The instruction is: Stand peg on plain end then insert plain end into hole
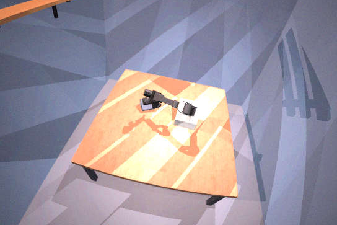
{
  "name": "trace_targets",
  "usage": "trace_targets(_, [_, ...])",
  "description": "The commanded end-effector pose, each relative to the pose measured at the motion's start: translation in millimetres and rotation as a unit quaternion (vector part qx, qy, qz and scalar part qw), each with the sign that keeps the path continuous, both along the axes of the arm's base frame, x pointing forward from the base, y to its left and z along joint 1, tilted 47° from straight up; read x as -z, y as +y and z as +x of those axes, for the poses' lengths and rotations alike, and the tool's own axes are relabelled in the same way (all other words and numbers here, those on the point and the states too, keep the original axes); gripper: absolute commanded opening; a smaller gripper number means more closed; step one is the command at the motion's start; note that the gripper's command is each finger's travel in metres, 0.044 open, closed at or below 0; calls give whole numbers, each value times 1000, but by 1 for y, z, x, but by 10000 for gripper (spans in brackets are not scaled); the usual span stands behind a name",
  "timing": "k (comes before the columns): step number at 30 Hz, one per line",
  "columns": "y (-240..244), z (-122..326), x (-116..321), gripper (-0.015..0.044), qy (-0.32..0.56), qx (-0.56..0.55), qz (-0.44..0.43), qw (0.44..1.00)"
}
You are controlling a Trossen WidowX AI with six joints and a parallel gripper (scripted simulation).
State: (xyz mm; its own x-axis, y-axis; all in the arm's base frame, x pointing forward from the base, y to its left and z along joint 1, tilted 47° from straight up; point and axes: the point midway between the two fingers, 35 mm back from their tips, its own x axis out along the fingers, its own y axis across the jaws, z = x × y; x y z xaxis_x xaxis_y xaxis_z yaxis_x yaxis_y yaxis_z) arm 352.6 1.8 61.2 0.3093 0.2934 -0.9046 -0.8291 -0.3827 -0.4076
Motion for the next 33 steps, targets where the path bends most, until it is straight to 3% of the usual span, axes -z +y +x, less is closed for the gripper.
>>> trace_targets(1, [-2, 4, 2, 0, -1, 6, -3, 1000])
trace_targets(33, [5, 27, 50, 0, -4, 21, -11, 1000])
